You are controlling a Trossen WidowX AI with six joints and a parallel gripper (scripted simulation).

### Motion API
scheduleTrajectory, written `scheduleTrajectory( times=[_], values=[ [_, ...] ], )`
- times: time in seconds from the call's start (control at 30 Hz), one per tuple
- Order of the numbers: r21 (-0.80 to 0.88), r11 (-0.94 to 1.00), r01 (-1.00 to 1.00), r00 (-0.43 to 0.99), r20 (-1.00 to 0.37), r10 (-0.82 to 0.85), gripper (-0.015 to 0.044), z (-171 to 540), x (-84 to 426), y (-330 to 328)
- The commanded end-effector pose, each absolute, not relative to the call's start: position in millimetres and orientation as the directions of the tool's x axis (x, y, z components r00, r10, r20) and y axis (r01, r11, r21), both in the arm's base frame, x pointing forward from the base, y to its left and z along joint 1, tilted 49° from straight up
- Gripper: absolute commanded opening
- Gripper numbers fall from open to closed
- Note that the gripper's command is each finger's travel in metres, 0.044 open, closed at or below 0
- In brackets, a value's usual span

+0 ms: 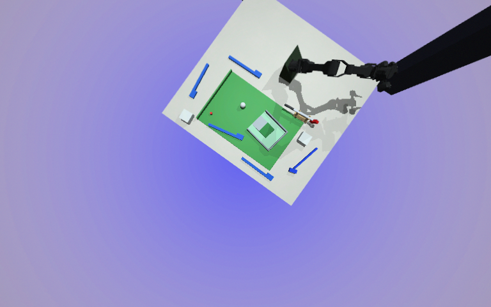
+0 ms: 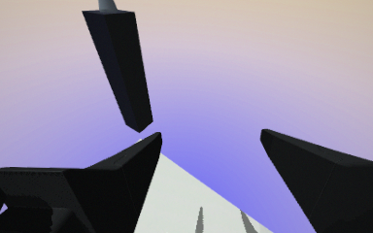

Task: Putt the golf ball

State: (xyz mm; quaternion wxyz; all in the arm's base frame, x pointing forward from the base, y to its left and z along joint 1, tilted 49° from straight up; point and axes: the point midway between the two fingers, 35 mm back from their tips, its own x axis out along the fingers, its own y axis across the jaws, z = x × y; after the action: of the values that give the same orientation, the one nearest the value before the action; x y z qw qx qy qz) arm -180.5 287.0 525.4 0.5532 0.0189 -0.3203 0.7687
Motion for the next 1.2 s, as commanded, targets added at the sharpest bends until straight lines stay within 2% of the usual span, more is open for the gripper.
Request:
scheduleTrajectory(
  times=[0.0, 0.17, 0.43, 0.83, 1.17],
  values=[
    [-0.474, -0.182, -0.862, -0.387, 0.382, 0.839, 0.0426, 525.0, -180.2, 287.6],
    [-0.536, -0.15, -0.831, -0.367, 0.326, 0.871, 0.044, 508.7, -168.4, 306.7],
    [-0.559, -0.042, -0.828, -0.204, 0.232, 0.951, 0.044, 478.2, -99.0, 353.7],
    [-0.556, 0.116, -0.823, 0.08, 0.09, 0.993, 0.044, 431.8, 26.1, 387.7],
    [-0.524, 0.281, -0.804, 0.347, -0.029, 0.937, 0.044, 390.8, 144.6, 376.6]
  ],
)
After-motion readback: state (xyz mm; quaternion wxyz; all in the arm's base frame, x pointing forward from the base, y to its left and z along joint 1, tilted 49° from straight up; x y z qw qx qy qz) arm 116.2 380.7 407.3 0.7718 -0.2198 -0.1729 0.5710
